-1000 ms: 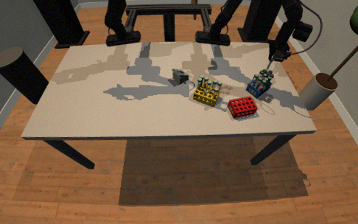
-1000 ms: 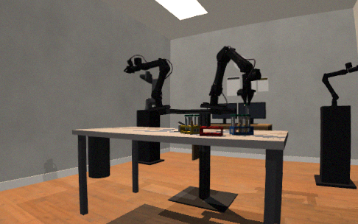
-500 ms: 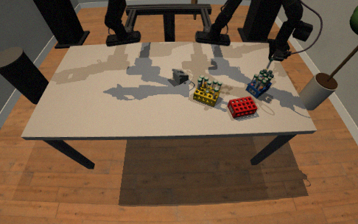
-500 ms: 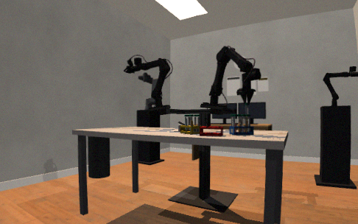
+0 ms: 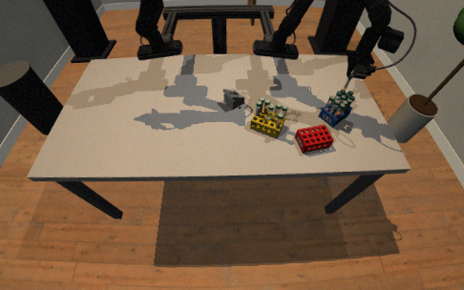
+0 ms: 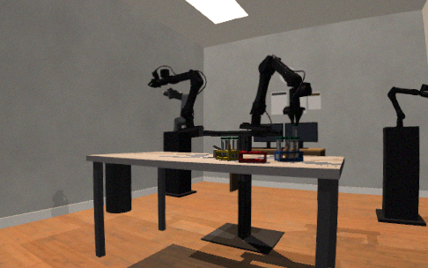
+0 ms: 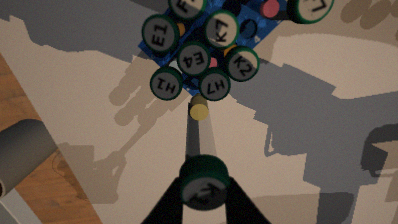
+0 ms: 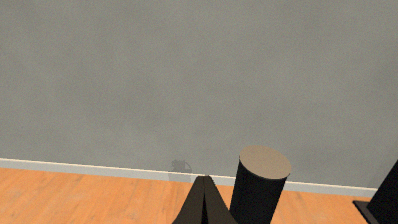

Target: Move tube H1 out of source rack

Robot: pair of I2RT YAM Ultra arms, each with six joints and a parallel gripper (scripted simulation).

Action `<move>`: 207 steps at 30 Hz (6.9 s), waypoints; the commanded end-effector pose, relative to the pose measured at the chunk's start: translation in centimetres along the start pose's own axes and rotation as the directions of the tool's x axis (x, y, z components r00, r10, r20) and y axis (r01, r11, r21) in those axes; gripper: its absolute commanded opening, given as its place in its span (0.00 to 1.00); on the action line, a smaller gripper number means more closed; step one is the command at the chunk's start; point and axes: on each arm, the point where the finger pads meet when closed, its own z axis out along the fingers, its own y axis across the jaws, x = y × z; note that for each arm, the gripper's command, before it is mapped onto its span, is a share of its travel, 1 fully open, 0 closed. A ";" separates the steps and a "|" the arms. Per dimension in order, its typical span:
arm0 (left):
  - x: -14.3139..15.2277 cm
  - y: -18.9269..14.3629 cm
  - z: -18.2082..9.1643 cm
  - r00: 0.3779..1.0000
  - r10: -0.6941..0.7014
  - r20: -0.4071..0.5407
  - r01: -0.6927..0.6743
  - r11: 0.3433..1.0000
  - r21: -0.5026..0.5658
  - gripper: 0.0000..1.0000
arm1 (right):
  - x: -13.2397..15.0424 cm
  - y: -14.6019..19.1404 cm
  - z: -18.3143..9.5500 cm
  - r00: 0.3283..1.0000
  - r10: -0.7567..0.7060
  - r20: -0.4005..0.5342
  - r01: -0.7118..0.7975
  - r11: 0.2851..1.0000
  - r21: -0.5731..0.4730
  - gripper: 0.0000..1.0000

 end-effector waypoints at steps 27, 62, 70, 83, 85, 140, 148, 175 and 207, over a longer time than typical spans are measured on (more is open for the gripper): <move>-0.7 -3.9 -0.5 1.000 0.006 0.030 -0.005 1.000 -0.027 0.00 | -2.1 -0.7 -1.1 1.000 0.011 0.028 -0.012 1.000 0.023 0.00; -9.5 -9.3 -1.3 0.999 0.005 0.053 -0.002 0.998 -0.056 0.00 | -2.1 -0.7 -1.1 1.000 0.011 0.028 -0.012 1.000 0.023 0.00; -11.4 -11.4 -0.4 0.999 0.005 0.033 -0.004 0.999 -0.033 0.00 | -2.1 -0.7 -1.1 1.000 0.011 0.028 -0.012 1.000 0.023 0.00; -13.8 -14.1 -0.4 1.000 0.006 0.014 -0.006 1.000 -0.017 0.00 | -2.1 -0.7 -1.1 1.000 0.011 0.028 -0.012 1.000 0.023 0.00; -14.3 -14.6 -0.4 1.000 0.006 0.014 -0.006 1.000 -0.017 0.00 | -2.1 -0.7 -1.1 1.000 0.011 0.028 -0.012 1.000 0.023 0.00; -17.7 -10.1 -1.0 0.907 0.420 0.021 -0.419 0.908 -0.014 0.00 | -2.1 -0.7 -1.1 1.000 0.011 0.028 -0.012 1.000 0.023 0.00; -18.6 -9.7 -1.0 0.908 0.418 0.021 -0.418 0.908 -0.014 0.00 | -2.1 -0.7 -1.1 1.000 0.011 0.028 -0.012 1.000 0.023 0.00; -22.1 -7.9 -2.6 0.909 0.415 0.041 -0.414 0.909 -0.045 0.00 | -2.1 -0.7 -1.1 1.000 0.011 0.028 -0.012 1.000 0.023 0.00; -21.0 -9.2 -1.4 0.908 0.419 0.018 -0.419 0.908 -0.009 0.00 | -2.1 -0.7 -1.1 1.000 0.011 0.028 -0.012 1.000 0.023 0.00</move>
